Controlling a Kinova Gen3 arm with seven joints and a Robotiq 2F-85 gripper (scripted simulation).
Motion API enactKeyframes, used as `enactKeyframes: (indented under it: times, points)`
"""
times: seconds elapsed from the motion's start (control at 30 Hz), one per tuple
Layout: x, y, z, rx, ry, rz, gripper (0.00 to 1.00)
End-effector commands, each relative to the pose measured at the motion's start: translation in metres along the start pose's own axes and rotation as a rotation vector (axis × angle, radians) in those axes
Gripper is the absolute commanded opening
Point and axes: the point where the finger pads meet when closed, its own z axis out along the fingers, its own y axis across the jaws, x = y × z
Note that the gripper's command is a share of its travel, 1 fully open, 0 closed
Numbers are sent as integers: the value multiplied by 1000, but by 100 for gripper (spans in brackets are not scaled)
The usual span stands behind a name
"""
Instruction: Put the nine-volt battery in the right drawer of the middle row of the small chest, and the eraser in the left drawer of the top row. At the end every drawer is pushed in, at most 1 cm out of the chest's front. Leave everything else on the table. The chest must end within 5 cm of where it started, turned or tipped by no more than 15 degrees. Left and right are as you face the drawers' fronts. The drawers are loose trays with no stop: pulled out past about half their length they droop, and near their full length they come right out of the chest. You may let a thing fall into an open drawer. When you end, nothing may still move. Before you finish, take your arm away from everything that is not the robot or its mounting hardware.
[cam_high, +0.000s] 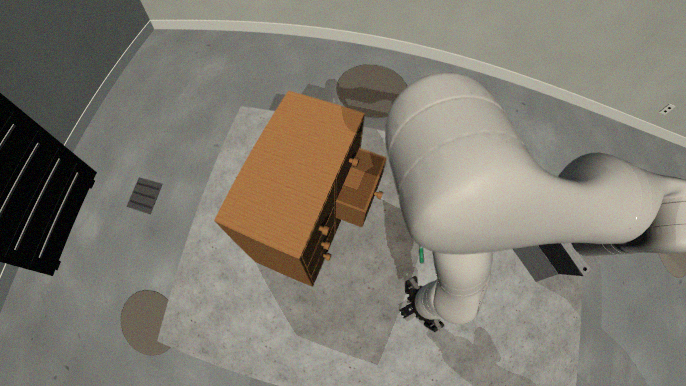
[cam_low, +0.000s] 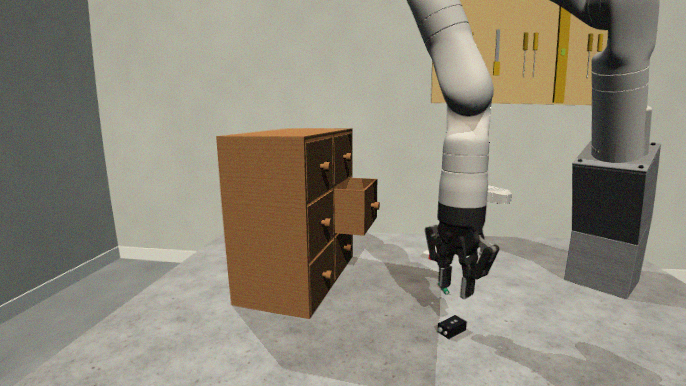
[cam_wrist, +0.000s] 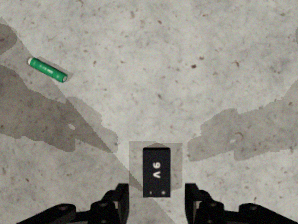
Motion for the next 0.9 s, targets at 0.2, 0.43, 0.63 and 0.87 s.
enactKeyframes:
  times: [0.2, 0.43, 0.63, 0.87]
  points:
    - [0, 0, 13, 0, 1, 0, 42]
    - [0, 0, 26, 0, 1, 0, 42]
    - [0, 0, 41, 0, 1, 0, 42]
    - [0, 0, 50, 0, 1, 0, 42]
